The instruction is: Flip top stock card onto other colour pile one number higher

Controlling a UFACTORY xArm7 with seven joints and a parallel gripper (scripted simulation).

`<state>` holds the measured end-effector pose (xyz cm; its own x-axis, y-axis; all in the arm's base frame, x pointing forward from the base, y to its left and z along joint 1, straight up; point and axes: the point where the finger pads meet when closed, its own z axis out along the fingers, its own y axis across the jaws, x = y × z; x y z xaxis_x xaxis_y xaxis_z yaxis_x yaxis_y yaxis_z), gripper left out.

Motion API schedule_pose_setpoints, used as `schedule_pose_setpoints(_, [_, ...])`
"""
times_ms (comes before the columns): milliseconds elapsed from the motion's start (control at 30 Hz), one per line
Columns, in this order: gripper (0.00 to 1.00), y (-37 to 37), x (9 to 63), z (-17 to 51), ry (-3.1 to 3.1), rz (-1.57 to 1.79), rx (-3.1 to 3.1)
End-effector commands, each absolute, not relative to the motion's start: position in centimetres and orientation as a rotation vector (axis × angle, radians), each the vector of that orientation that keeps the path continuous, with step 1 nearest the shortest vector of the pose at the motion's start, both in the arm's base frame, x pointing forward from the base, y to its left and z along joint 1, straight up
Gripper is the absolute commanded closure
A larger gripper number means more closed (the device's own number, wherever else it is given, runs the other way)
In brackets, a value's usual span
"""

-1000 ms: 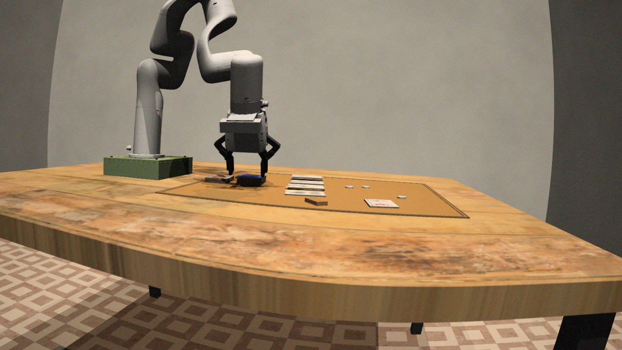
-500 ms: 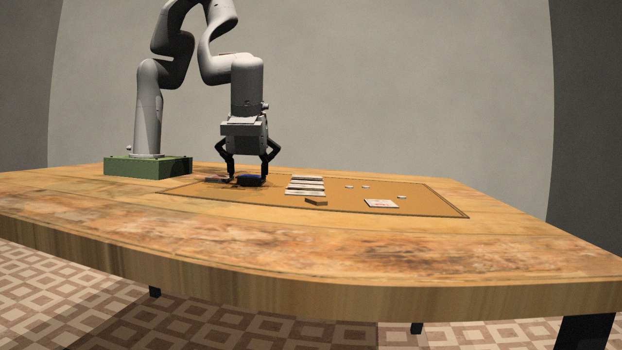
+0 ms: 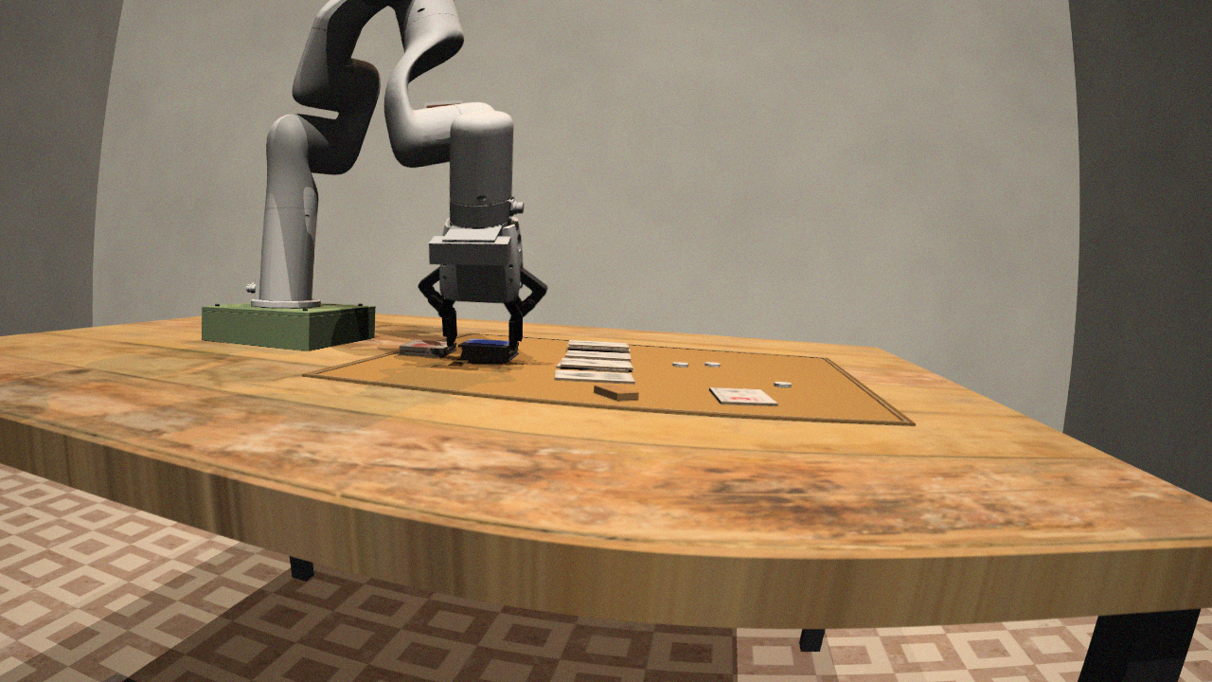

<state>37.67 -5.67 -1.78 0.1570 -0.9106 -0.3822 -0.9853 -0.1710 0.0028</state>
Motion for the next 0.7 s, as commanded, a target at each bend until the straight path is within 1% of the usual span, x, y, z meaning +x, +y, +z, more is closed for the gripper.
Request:
schedule_pose_setpoints(0, [0.13,-5.72,37.82,-1.67,1.84,0.432,-2.187])
schedule_pose_setpoints(667, [0.13,-5.72,37.82,-2.12,1.84,0.432,-2.187])
